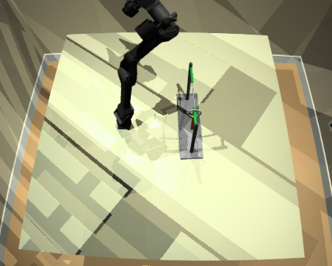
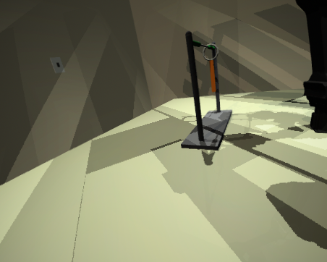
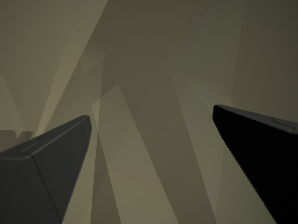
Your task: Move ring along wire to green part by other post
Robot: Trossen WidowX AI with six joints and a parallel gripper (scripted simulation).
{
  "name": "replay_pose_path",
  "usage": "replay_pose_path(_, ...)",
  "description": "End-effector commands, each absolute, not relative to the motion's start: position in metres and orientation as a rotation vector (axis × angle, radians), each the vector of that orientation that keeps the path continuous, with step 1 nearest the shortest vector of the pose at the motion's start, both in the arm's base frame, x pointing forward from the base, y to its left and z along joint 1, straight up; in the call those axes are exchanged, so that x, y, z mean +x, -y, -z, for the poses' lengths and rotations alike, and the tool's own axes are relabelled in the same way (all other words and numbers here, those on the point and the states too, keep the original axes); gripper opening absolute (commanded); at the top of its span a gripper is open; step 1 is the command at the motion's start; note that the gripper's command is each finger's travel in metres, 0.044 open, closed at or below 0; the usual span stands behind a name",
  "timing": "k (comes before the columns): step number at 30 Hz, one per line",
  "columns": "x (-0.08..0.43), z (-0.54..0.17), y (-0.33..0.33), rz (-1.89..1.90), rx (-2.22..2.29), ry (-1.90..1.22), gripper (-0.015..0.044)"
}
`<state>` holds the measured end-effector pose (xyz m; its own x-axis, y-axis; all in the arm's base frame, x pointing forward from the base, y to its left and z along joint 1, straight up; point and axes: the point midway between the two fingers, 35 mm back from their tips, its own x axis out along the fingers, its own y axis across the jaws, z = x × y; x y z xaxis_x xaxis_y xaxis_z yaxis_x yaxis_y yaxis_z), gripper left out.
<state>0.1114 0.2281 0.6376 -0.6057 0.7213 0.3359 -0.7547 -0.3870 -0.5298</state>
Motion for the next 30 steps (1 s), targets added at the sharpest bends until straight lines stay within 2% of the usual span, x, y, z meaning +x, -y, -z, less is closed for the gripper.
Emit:
replay_pose_path(1,0.112,-0.638,-0.228,-2.062,0.062,0.822,0.0374)
replay_pose_path(9,0.157,-0.631,-0.221,-1.920,0.070,0.764,0.0164)
replay_pose_path(30,0.303,-0.576,-0.133,-1.357,0.090,0.580,0.0160)
